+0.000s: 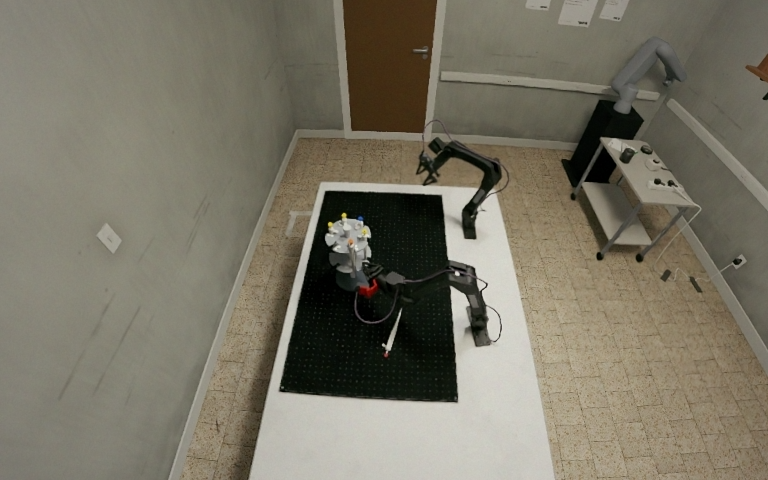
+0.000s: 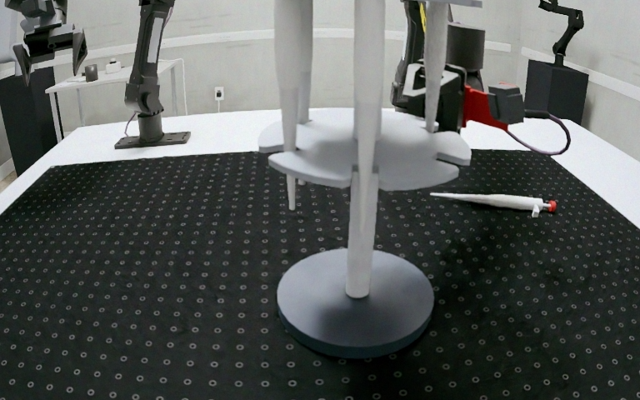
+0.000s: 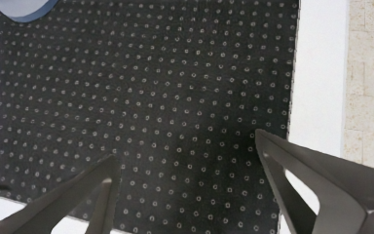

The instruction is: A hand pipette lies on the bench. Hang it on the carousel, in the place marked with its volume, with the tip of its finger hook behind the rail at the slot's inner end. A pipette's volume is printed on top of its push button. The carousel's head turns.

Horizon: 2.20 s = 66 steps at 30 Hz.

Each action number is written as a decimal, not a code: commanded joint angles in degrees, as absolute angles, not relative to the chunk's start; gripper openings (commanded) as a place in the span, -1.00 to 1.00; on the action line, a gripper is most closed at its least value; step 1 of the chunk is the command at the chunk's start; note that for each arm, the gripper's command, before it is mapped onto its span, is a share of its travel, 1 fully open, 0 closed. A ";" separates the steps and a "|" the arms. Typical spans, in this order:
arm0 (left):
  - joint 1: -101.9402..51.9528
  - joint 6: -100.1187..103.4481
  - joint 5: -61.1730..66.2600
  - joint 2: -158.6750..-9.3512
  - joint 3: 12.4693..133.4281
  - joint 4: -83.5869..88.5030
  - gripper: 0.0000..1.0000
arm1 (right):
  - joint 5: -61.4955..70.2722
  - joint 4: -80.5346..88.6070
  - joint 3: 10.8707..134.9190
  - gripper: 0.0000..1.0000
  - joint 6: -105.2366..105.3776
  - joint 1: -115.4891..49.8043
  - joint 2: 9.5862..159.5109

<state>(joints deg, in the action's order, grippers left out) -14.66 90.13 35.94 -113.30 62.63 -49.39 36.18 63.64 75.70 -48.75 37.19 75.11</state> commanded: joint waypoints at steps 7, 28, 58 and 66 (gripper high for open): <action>-14.48 89.66 35.84 -112.05 64.88 -50.38 -0.02 | 37.11 63.16 76.84 1.00 -49.07 37.71 75.47; -14.48 89.66 35.84 -112.05 64.88 -50.38 -0.02 | 37.11 63.16 76.84 1.00 -49.07 37.71 75.47; -14.53 90.09 35.90 -112.02 64.85 -50.65 -1.00 | 37.11 63.16 76.84 1.00 -49.07 37.71 75.47; -14.53 90.09 35.90 -112.02 64.85 -50.65 -1.00 | 37.11 63.16 76.84 1.00 -49.07 37.71 75.47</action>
<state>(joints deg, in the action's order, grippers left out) -14.66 89.91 35.94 -113.32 62.61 -49.04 36.18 63.64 75.70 -48.75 37.19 75.11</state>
